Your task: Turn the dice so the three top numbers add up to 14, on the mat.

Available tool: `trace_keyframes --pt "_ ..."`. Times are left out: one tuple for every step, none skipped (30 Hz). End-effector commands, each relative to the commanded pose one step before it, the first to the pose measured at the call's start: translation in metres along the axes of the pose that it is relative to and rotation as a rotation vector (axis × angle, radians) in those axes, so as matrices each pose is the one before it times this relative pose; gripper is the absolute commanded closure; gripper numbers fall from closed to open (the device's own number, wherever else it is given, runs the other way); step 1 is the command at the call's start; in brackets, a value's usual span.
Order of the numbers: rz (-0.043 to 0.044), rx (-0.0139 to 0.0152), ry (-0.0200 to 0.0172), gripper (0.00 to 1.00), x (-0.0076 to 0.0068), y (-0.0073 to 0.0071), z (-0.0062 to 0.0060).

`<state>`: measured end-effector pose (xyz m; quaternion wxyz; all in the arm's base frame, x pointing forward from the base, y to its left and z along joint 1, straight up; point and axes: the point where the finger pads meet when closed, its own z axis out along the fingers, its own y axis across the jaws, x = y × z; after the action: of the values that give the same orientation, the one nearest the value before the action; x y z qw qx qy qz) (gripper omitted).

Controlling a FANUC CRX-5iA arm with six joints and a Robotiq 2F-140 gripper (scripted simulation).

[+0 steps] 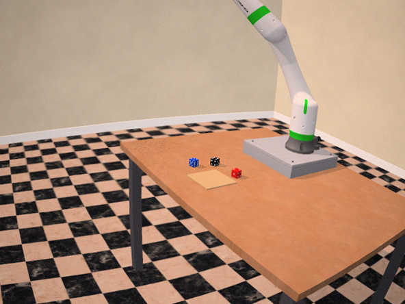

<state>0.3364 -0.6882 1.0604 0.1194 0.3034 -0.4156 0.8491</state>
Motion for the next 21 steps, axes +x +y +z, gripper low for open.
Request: trace_keyframes --pt "-0.00007 0.00035 0.00025 0.0 0.0002 -0.0003 -0.00009" --pt "0.0 0.0 0.0 0.0 0.0 0.0 0.0" --pt "0.0 0.0 0.0 0.0 0.0 0.0 0.0" --pt "0.0 0.0 0.0 0.0 0.0 0.0 0.0" --pt "0.0 0.0 0.0 0.0 0.0 0.0 0.0" --pt "0.0 0.0 0.0 0.0 0.0 0.0 0.0" --pt "0.0 0.0 0.0 0.0 0.0 0.0 0.0" --pt "0.0 0.0 0.0 0.0 0.0 0.0 0.0" --pt "0.0 0.0 0.0 0.0 0.0 0.0 0.0" --pt "0.0 0.0 0.0 0.0 0.0 0.0 0.0" --pt "0.0 0.0 0.0 0.0 0.0 0.0 0.0" --pt "0.0 0.0 0.0 0.0 0.0 0.0 0.0" --pt "0.0 0.0 0.0 0.0 0.0 0.0 0.0" --pt "0.0 0.0 0.0 0.0 0.0 0.0 0.0" --pt "0.0 0.0 0.0 0.0 0.0 0.0 0.0" --pt "0.0 0.0 0.0 0.0 0.0 0.0 0.0" --pt "0.0 0.0 0.0 0.0 0.0 0.0 0.0" --pt "-0.0002 -0.0004 -0.0007 0.0 -0.00047 0.00015 0.00007" --pt "-0.0013 -0.00266 -0.00459 0.0 -0.0031 0.001 0.00048" --pt "-0.00334 -0.00665 -0.01167 0.0 -0.00786 0.0025 0.00118" --pt "-0.00624 -0.01177 -0.02128 0.0 -0.01427 0.00437 0.00208"
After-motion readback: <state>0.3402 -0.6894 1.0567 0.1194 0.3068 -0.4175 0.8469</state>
